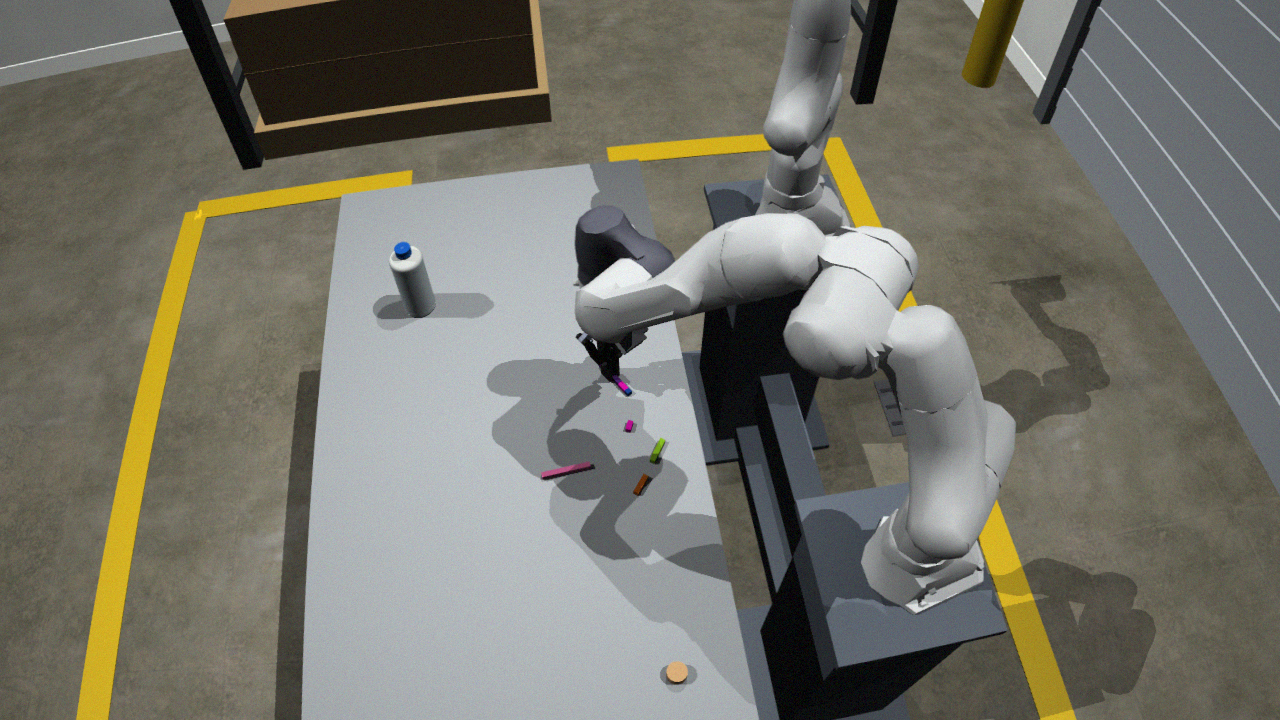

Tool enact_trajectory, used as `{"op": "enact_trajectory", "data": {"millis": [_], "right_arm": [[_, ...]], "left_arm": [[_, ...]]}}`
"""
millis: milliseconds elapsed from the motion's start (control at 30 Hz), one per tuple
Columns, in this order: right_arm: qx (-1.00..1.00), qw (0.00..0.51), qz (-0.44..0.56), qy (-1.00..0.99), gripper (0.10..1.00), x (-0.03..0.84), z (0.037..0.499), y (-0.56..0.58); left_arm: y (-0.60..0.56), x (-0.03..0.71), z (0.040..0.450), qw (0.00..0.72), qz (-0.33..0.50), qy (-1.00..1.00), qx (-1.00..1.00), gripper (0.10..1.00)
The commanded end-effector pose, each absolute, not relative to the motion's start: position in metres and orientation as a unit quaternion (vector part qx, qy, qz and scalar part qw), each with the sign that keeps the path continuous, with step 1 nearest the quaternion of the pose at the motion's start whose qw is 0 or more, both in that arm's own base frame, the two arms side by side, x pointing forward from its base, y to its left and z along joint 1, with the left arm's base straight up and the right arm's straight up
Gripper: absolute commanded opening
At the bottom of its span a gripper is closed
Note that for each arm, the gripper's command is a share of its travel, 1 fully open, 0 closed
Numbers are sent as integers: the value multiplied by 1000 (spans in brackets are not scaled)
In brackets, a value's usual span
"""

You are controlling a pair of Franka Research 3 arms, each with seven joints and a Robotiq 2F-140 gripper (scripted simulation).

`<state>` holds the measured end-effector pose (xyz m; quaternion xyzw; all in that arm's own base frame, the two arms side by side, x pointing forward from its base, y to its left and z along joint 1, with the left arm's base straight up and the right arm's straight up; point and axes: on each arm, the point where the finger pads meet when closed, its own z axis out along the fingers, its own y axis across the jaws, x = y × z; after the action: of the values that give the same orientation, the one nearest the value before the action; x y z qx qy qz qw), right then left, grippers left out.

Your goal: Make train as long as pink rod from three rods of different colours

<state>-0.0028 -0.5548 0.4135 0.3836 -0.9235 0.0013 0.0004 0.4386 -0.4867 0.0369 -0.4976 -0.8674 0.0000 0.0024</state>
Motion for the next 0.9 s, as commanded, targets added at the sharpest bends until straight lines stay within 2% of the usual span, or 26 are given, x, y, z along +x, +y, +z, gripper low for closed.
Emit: {"op": "enact_trajectory", "data": {"millis": [0,433,767,867], "right_arm": [[381,0,0,-925,1000,-2,413,-554],[381,0,0,-925,1000,-2,413,-554],[381,0,0,-925,1000,-2,413,-554],[381,0,0,-925,1000,-2,413,-554]], "left_arm": [[-487,441,38,0,0,-868,-497,124],[-487,441,38,0,0,-868,-497,124],[-487,441,38,0,0,-868,-497,210],[-487,441,38,0,0,-868,-497,210]]}}
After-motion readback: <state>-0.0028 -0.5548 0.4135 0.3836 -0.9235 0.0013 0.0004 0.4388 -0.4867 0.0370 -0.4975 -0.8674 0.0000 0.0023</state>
